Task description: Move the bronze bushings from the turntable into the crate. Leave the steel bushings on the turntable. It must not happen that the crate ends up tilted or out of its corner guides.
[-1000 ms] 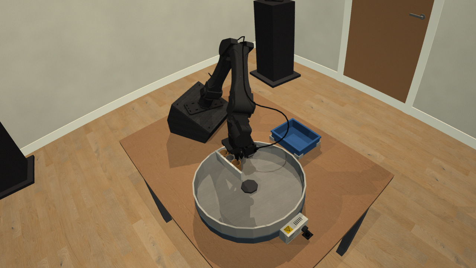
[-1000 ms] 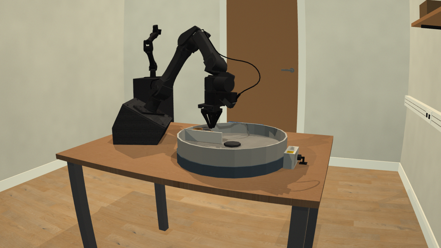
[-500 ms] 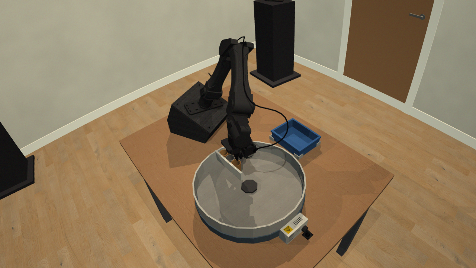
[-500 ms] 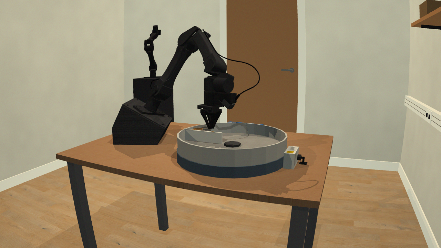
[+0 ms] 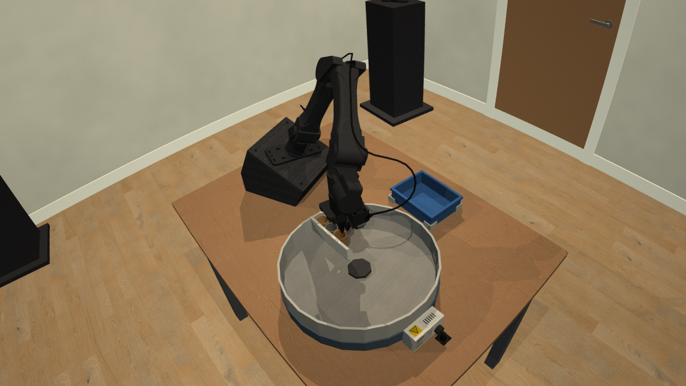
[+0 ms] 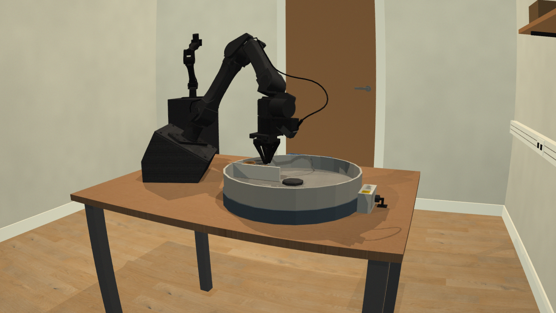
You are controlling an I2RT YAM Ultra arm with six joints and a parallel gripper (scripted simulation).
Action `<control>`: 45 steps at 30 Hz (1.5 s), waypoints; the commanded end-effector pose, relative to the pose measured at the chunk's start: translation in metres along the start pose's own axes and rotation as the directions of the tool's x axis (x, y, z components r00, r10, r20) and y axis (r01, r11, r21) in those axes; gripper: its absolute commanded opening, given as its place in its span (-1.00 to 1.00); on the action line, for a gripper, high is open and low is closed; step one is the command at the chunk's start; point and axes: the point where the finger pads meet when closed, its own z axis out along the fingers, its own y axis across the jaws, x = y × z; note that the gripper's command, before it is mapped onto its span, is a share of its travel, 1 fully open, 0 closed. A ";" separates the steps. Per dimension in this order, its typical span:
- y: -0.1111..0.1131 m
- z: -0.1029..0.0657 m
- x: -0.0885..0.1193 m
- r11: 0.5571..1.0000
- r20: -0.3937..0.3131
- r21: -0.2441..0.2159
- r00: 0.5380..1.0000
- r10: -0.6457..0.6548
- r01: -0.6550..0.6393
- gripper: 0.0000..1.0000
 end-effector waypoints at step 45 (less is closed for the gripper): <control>-0.004 -0.003 -0.006 1.000 0.030 0.018 1.000 0.006 -0.006 -0.70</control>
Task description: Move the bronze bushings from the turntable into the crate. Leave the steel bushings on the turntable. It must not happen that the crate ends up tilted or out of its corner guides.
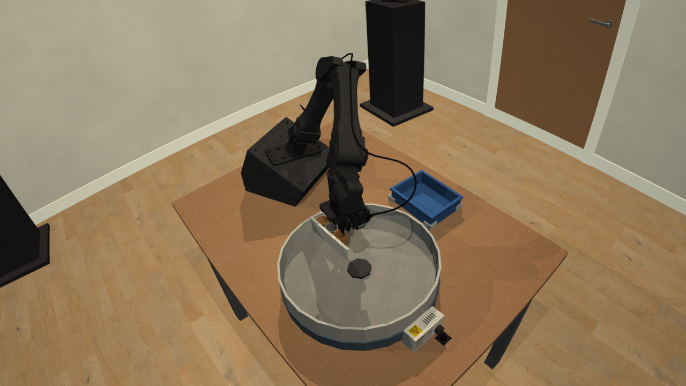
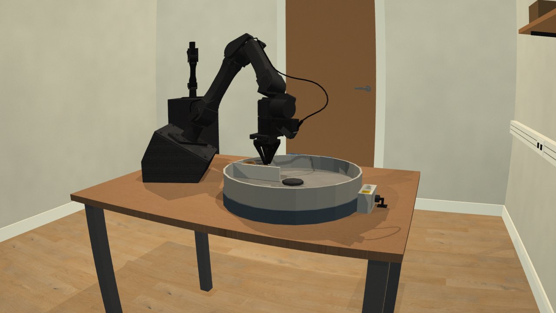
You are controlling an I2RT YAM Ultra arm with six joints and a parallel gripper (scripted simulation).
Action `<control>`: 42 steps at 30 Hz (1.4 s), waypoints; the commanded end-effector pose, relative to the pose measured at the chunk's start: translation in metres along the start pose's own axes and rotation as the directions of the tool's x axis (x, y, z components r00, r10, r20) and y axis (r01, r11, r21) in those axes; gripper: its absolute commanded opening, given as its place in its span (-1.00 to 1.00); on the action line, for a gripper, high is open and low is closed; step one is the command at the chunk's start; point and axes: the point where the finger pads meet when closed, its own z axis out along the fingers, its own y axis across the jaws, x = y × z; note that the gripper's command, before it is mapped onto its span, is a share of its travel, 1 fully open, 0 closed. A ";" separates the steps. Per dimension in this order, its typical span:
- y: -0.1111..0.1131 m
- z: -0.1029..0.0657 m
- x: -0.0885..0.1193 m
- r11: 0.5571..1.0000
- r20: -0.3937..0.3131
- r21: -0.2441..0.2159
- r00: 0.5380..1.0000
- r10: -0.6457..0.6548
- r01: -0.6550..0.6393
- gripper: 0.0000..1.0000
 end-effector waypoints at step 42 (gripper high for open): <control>-0.003 0.007 -0.013 1.000 0.054 0.024 0.999 -0.004 0.003 -0.70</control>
